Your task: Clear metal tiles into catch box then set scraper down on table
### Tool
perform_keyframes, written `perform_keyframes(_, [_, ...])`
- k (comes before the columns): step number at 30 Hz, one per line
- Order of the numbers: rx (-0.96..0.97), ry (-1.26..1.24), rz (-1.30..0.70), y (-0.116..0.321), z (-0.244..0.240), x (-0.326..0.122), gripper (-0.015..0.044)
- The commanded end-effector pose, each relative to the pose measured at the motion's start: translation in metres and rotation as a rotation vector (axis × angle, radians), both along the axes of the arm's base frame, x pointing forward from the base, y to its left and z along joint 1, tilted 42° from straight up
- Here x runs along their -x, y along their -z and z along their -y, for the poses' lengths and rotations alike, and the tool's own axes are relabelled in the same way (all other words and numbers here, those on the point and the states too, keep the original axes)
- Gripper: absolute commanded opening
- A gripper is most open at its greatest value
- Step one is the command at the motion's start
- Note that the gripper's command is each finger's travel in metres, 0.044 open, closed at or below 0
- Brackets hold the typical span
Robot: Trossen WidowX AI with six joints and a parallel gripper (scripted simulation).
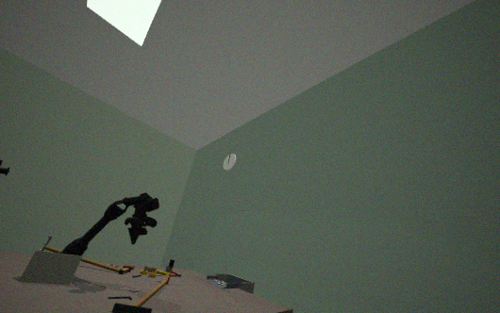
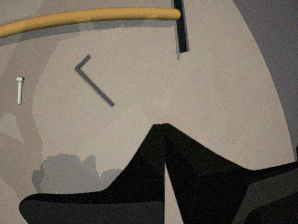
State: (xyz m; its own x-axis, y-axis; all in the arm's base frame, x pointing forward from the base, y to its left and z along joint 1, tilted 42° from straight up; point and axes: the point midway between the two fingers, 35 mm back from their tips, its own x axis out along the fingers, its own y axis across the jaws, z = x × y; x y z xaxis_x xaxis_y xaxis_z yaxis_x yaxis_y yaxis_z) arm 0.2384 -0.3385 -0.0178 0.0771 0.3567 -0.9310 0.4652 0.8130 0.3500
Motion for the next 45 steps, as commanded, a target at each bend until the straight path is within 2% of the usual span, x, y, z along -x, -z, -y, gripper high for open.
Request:
perform_keyframes(1, [-0.053, 0.040, 0.000, 0.000, -0.014, -0.008, 0.0000])
perform_keyframes(17, [-0.243, 0.180, -0.031, -0.003, -0.064, -0.038, 0.0000])
perform_keyframes(45, [-0.242, 0.187, -0.030, 0.039, -0.090, -0.046, 0.0000])
